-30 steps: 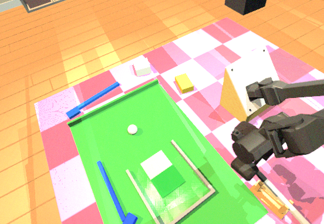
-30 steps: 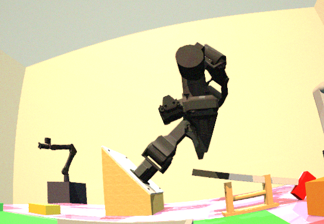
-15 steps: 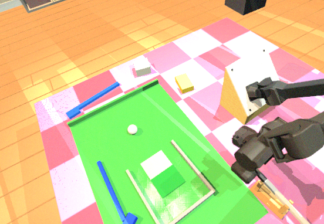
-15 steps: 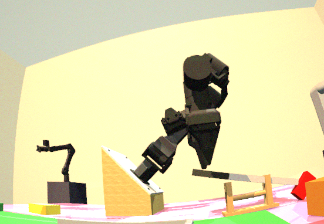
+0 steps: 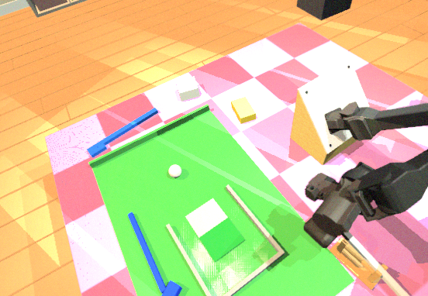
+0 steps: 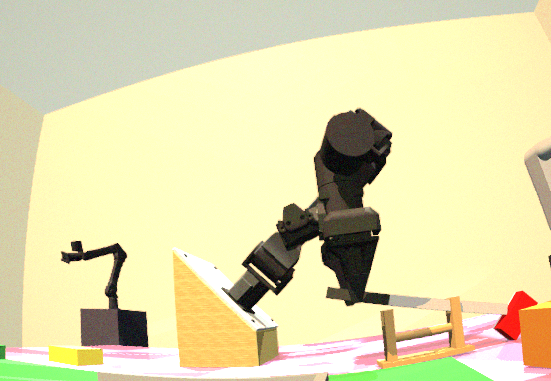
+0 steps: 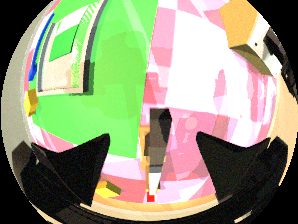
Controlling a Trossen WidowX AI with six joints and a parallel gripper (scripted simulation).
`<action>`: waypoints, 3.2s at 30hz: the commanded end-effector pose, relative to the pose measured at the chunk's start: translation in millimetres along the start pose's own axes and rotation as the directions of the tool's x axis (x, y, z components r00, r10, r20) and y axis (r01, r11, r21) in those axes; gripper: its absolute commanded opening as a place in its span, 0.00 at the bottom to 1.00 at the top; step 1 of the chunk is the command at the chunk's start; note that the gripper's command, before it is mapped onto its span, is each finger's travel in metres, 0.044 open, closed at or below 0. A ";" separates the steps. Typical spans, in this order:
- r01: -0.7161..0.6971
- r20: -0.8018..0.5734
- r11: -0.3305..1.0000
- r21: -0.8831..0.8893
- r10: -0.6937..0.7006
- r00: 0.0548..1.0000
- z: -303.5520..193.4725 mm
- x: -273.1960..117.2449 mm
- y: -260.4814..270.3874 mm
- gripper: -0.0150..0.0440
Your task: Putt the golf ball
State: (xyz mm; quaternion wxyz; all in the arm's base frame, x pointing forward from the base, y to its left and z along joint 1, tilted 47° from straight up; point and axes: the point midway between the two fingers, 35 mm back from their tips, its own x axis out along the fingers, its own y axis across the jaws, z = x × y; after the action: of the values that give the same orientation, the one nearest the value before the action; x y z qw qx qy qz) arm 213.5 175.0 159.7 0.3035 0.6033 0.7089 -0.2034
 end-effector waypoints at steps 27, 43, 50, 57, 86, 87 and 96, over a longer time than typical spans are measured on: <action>0.001 -0.002 1.000 -0.001 -0.001 1.000 -0.4 19.1 -0.8 0.47; 0.002 0.008 1.000 -0.001 -0.001 1.000 1.8 -2.5 2.8 0.25; 0.004 0.014 1.000 0.000 -0.004 1.000 3.0 -39.8 4.2 0.25; 0.003 0.005 1.000 0.002 -0.004 1.000 0.7 -76.4 0.5 0.25; -0.125 0.162 0.791 0.599 0.034 0.986 169.1 -83.5 56.6 0.25; -0.131 0.167 0.776 0.617 0.034 0.985 176.4 -83.9 57.4 0.25; -0.185 0.209 0.614 0.767 0.033 0.977 242.9 -86.2 58.1 0.25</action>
State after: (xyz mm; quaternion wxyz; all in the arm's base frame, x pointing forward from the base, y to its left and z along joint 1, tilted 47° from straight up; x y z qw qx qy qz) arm 316.2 -17.8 59.1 0.1036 0.6887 0.5100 -0.5049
